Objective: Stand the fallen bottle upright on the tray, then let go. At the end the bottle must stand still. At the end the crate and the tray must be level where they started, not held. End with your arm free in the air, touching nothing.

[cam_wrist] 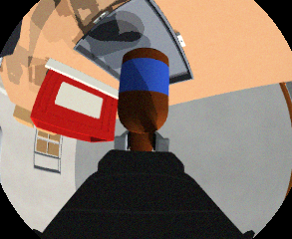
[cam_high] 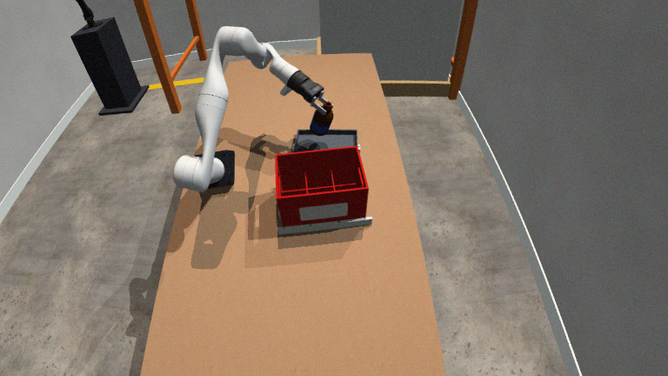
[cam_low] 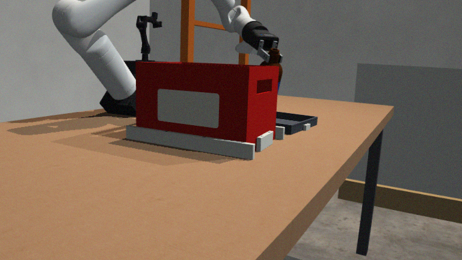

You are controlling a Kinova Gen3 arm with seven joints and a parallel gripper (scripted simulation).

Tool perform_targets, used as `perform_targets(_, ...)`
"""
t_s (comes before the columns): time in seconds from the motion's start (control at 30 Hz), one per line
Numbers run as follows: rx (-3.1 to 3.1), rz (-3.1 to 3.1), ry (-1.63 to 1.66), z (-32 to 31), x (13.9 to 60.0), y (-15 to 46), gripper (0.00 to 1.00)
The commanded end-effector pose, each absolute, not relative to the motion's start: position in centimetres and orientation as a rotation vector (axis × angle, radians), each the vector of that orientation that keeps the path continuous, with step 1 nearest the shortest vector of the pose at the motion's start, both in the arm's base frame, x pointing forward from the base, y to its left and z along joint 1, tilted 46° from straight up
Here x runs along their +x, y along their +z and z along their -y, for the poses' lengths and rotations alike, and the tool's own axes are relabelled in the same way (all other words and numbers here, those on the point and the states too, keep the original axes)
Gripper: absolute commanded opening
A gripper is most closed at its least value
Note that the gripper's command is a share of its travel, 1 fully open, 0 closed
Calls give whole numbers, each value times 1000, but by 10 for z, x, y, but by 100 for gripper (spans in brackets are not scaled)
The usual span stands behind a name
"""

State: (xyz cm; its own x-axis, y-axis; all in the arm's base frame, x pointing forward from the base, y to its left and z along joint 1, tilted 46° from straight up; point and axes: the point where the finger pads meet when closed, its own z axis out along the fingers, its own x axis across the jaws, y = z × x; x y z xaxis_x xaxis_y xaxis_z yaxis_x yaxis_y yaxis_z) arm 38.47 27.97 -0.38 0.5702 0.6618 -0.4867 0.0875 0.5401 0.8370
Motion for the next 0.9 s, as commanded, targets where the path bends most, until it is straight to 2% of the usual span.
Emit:
perform_targets(0.0, 958, -920, 406, -279, 385, -5, 0)
perform_targets(0.87, 958, -920, 406, -263, 390, -21, 0)
